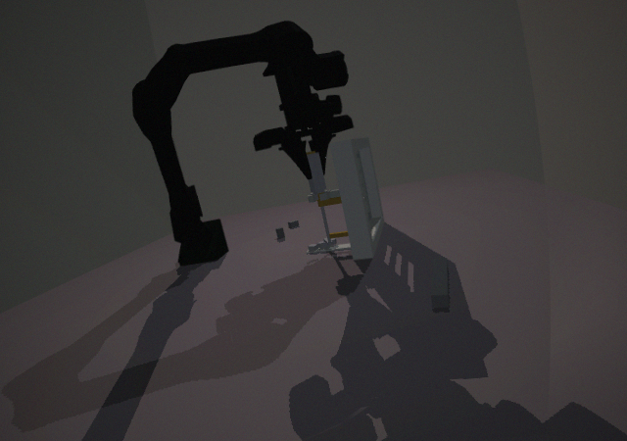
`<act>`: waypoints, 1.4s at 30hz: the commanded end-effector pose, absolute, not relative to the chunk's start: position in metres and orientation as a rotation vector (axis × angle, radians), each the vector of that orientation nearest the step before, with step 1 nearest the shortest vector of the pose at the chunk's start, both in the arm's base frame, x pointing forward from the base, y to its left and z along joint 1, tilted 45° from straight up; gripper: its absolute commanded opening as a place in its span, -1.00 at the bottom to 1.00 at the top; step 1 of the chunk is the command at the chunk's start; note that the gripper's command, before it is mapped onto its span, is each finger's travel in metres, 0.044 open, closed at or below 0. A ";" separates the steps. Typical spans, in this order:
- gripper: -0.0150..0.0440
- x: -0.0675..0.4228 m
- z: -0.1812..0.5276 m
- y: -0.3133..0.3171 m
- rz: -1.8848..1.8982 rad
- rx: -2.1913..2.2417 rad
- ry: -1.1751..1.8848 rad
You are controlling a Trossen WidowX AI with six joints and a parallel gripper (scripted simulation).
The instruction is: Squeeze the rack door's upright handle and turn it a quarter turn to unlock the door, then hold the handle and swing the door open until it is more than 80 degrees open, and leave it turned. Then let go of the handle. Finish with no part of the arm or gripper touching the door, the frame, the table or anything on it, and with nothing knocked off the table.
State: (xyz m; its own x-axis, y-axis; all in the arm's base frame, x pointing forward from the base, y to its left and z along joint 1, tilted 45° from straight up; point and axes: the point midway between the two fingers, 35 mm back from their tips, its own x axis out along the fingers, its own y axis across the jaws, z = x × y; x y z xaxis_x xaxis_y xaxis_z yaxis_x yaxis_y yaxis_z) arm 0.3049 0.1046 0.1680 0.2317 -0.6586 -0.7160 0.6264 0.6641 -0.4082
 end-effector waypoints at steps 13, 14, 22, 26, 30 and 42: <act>-0.42 0.304 0.167 0.104 -1.220 0.602 0.618; -0.42 0.304 0.167 0.104 -1.238 0.643 0.589; -0.42 0.304 0.167 0.104 -1.364 0.964 0.350; -0.42 0.304 0.167 0.104 -1.373 0.991 0.328; -0.42 0.304 0.167 0.104 -1.373 0.991 0.328; 0.51 0.304 0.167 0.104 -1.371 0.984 0.334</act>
